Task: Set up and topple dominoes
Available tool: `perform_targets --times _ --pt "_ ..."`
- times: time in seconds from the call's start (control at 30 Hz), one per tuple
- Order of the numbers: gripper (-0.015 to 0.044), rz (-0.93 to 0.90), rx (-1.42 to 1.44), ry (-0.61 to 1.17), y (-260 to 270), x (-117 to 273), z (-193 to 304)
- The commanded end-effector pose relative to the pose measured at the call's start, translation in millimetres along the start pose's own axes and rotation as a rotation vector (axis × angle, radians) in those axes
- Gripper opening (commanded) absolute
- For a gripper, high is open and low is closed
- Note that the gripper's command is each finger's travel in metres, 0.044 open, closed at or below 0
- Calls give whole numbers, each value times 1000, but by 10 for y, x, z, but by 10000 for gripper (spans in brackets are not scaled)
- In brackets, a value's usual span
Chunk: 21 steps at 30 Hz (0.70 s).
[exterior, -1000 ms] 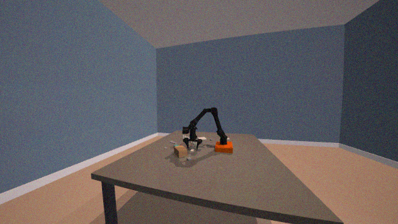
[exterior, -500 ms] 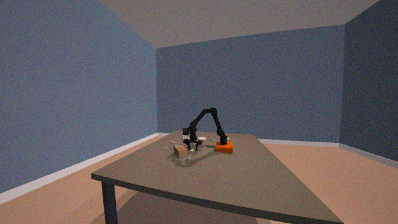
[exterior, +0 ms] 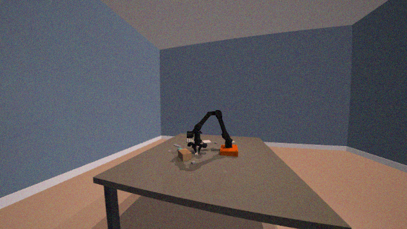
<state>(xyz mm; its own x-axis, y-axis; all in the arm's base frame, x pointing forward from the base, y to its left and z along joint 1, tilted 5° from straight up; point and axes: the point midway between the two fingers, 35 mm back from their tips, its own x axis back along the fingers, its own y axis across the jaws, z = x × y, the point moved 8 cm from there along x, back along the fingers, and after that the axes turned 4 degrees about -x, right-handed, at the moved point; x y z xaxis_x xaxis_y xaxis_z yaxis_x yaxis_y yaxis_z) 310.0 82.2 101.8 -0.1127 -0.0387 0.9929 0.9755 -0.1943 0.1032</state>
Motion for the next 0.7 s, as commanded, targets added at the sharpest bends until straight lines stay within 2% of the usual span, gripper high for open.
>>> perform_targets --times 0.0,0.43,0.67 --pt "107 -2 -5 -5 0 13 -3" --pt "107 -2 -5 -5 -19 1515 22" --pt "107 -2 65 -5 -29 1599 33"
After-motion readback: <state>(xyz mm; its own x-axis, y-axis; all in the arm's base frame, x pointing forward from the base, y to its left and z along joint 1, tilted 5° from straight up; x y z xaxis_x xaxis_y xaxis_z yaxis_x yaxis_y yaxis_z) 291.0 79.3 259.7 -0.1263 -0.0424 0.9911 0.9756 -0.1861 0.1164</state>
